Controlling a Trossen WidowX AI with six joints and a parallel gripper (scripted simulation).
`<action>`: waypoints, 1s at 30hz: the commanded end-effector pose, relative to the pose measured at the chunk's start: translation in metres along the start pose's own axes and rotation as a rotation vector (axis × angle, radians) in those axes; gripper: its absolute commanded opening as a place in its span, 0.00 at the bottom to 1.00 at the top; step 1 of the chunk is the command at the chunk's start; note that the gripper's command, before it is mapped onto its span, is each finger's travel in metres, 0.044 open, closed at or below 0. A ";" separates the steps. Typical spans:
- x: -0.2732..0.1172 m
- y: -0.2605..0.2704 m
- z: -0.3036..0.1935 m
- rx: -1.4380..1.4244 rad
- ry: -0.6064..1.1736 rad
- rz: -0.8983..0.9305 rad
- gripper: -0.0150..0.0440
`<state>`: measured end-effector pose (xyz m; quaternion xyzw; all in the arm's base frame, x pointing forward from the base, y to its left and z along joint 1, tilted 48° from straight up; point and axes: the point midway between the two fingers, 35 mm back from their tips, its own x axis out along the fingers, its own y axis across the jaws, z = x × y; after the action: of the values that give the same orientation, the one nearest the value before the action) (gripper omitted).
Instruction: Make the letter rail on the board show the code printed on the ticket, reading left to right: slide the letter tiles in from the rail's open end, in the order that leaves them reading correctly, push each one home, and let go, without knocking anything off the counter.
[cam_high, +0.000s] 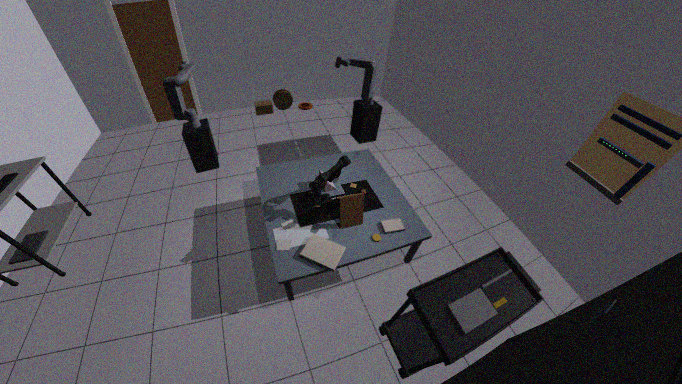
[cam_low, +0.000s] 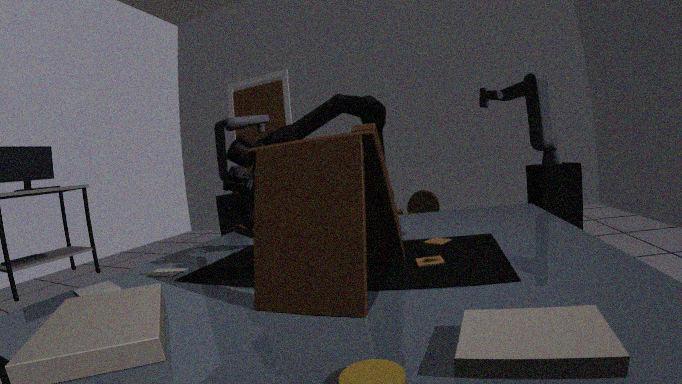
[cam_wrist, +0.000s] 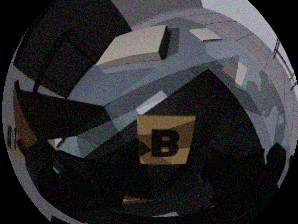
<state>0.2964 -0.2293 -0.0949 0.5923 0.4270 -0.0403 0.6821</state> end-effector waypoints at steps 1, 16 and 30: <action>-0.006 0.004 0.002 -0.108 -0.047 0.042 0.25; -0.037 0.020 0.008 -0.545 -0.252 0.162 0.25; -0.039 0.022 0.007 -0.588 -0.272 0.170 0.25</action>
<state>0.2871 -0.2470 -0.0544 0.3963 0.2766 0.0603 0.8734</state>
